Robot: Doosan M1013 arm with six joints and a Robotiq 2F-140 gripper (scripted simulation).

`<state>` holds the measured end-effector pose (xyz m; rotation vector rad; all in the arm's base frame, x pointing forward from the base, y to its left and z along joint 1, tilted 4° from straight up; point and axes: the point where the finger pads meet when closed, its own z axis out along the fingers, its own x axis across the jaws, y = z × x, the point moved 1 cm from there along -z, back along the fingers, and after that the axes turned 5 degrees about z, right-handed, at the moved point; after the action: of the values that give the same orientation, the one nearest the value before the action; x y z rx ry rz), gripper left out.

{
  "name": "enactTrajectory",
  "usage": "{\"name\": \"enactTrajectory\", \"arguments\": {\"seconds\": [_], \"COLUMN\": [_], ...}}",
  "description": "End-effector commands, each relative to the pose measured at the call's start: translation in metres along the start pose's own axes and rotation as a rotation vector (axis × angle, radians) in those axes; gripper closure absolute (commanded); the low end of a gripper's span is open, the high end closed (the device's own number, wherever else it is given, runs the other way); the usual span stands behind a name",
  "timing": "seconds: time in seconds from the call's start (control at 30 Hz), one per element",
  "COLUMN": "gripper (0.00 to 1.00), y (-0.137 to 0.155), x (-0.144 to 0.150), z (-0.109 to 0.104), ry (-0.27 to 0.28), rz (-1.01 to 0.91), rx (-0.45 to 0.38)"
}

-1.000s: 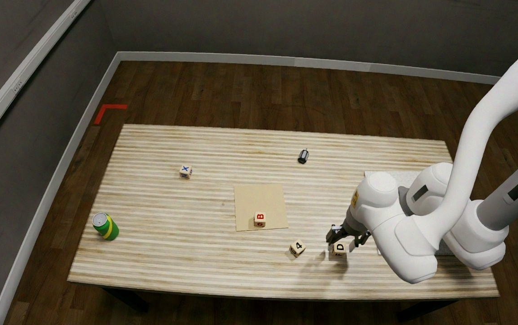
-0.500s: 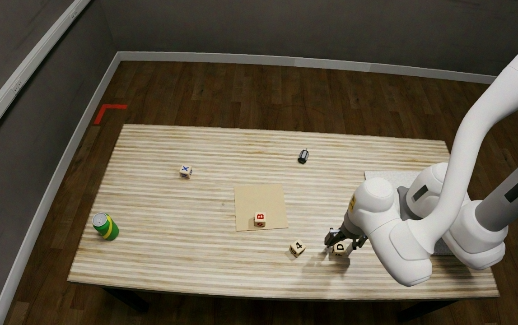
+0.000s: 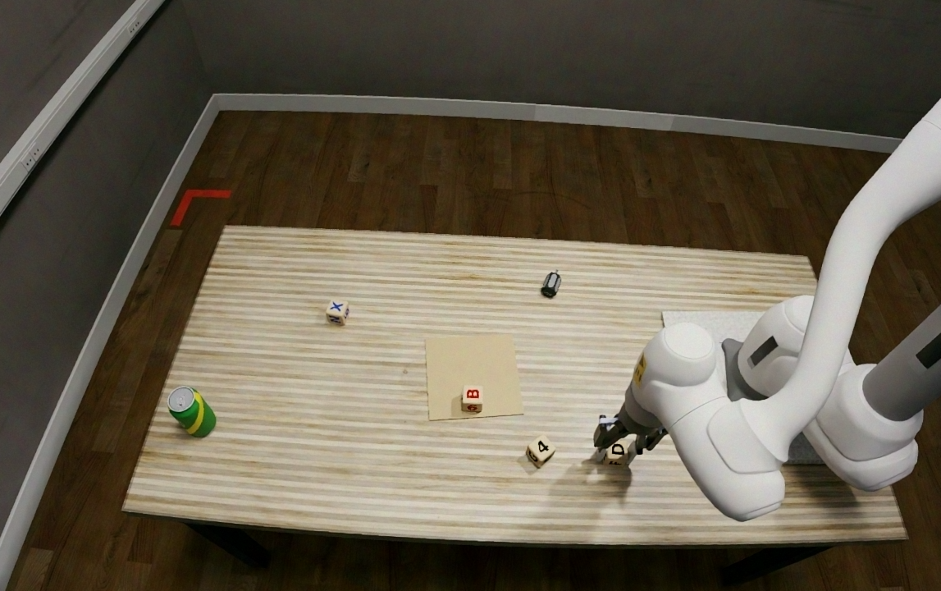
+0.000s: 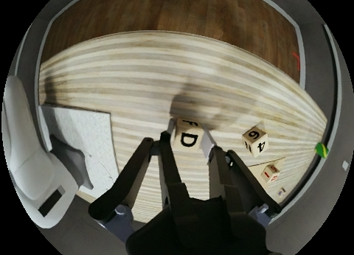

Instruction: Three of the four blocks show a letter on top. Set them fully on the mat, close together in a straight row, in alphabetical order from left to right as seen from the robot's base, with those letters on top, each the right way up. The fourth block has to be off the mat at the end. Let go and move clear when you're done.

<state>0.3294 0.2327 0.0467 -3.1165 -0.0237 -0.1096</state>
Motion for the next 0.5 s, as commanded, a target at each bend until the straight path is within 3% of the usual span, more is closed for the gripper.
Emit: {"name": "enactTrajectory", "arguments": {"seconds": [0.0, 0.27, 0.3, 0.47], "gripper": [0.58, 0.58, 0.69, 0.69], "y": [-0.0003, -0.0003, -0.0003, -0.0003], "x": [0.0003, 0.0003, 0.0003, 0.0003], "z": [-0.0003, -0.0003, -0.0003, -0.0003], "ry": [0.001, 0.001, 0.001, 0.001], "rz": [0.0, 0.0, 0.0, 0.0], "rx": [0.001, 0.001, 0.001, 0.001]}}
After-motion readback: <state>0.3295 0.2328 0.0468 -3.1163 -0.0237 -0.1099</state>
